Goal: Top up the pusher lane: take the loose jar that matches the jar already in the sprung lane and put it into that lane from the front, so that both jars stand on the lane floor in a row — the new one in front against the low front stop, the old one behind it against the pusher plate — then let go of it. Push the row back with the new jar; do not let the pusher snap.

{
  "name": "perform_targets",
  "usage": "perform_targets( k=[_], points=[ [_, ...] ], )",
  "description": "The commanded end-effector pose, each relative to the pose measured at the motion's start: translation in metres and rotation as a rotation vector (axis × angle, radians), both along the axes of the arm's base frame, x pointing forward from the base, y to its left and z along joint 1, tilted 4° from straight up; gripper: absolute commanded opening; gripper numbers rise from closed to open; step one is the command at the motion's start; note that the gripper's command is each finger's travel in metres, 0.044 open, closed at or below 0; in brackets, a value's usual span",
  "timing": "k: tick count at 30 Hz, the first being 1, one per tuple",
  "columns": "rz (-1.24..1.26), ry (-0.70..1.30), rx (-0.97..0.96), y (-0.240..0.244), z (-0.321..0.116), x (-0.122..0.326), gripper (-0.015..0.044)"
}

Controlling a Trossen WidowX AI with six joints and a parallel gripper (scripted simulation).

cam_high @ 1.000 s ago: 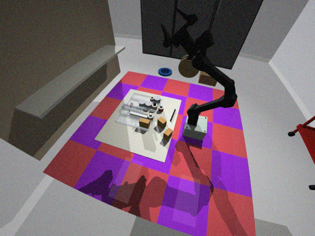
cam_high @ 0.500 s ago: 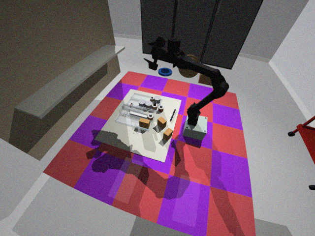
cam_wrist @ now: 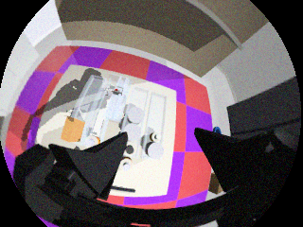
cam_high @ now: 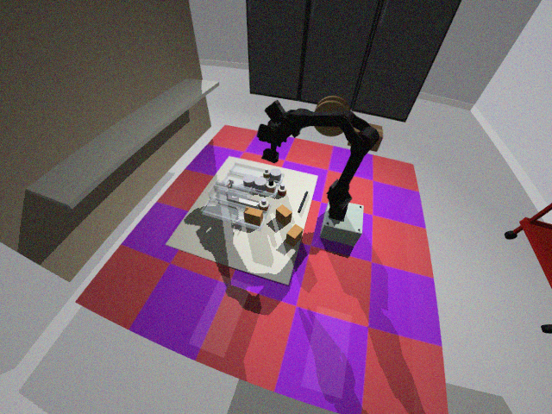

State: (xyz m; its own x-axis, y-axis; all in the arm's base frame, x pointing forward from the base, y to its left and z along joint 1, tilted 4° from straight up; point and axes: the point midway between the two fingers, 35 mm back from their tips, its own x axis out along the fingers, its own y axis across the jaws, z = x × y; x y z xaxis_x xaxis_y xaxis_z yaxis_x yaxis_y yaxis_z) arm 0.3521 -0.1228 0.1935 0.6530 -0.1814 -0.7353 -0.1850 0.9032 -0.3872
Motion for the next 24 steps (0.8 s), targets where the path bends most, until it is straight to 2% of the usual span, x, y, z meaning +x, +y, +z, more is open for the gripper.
perform_targets(
  k=[1,7,14,18,24],
  points=[
    [-0.105,0.244,0.14,0.001,-0.059,-0.028,0.044],
    [-0.262,0.583,0.305,0.012,-0.118,-0.078,0.044],
    [-0.268,0.593,0.309,0.012,-0.12,-0.079,0.044],
    [-0.268,0.593,0.309,0.012,-0.149,-0.074,0.044],
    [-0.267,0.593,0.309,0.013,-0.157,-0.072,0.044]
  ],
)
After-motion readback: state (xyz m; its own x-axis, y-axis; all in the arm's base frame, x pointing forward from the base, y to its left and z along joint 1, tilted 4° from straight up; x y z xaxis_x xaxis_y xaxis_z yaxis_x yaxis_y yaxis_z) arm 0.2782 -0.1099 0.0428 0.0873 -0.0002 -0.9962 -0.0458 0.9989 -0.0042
